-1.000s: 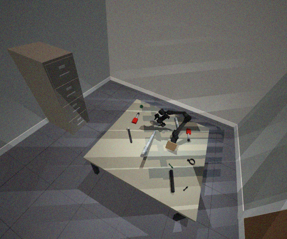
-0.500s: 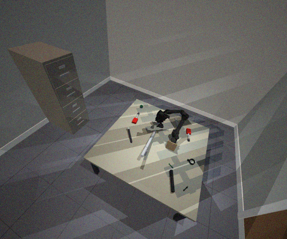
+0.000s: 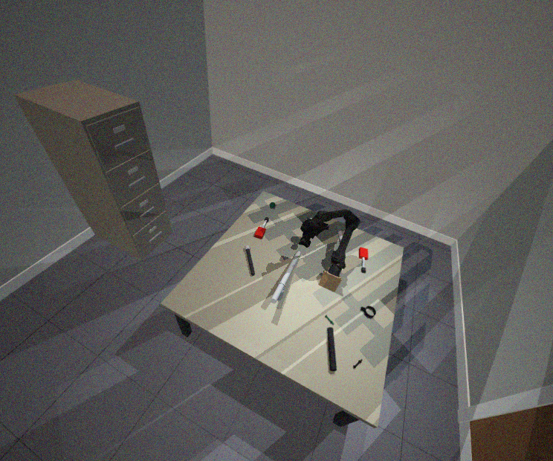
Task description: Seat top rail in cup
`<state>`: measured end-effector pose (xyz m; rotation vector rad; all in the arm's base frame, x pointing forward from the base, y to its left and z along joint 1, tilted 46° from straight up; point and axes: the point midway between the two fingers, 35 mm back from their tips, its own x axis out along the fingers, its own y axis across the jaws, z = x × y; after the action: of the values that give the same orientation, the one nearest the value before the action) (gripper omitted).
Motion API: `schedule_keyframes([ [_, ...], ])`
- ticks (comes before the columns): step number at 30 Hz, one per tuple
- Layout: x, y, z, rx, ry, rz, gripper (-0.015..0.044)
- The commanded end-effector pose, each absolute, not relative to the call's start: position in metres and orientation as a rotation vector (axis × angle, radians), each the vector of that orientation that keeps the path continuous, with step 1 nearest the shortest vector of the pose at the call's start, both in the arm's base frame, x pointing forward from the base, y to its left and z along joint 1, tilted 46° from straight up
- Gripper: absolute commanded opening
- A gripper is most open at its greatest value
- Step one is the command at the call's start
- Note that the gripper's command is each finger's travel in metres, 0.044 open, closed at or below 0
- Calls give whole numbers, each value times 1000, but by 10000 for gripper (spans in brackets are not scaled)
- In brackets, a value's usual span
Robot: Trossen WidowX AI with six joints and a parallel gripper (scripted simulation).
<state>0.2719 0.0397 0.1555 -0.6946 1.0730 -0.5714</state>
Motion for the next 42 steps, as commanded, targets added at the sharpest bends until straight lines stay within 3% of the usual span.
schedule_keyframes([
  [1, 272, 58, 153, -567, 972, -681, 440],
  [8, 272, 58, 152, -579, 982, -676, 440],
  [14, 279, 48, 130, -878, 1231, -510, 440],
  [23, 290, 23, 80, -1415, 1706, 118, 440],
  [29, 292, 6, 50, -1629, 1861, 658, 440],
  [42, 292, 6, 49, -1634, 1863, 676, 440],
])
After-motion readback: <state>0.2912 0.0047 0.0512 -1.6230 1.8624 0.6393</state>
